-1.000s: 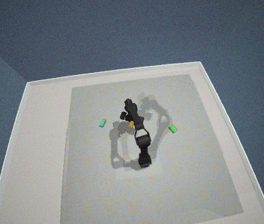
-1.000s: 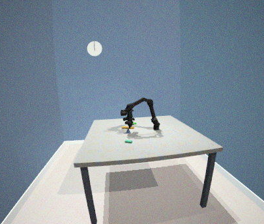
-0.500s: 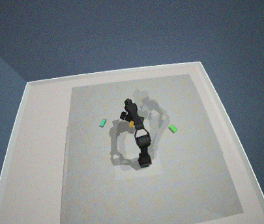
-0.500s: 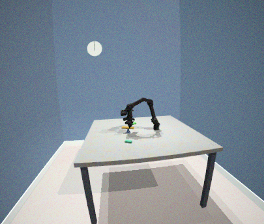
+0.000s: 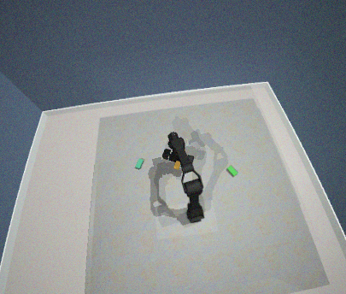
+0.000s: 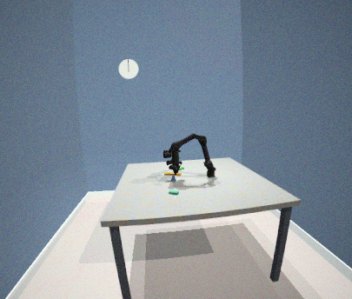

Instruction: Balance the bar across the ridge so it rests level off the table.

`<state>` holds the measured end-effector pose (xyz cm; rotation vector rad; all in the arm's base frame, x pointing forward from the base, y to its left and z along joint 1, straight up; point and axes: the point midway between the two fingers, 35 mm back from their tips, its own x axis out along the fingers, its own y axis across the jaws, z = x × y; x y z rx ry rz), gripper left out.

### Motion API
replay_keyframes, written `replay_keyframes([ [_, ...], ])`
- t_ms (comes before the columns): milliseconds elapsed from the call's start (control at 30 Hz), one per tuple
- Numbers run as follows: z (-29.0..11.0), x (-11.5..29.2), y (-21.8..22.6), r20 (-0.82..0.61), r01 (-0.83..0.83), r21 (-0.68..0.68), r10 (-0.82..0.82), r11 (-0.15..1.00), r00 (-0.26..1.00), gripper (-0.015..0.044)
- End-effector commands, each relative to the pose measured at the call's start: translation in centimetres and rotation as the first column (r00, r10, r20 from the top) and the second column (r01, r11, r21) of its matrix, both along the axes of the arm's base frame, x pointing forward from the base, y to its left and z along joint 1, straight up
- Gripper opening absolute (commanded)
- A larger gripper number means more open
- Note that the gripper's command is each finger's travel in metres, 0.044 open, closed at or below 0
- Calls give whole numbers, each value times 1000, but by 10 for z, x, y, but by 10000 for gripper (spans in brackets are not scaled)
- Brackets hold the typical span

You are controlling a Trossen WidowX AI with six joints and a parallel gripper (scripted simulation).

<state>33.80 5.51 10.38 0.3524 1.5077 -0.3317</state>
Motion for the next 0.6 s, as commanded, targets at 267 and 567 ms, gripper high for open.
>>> replay_keyframes([
  [267,0,-1,0,-5,-3,0,3,1000,1000,0],
  [567,0,-1,0,-5,-3,0,3,1000,1000,0],
])
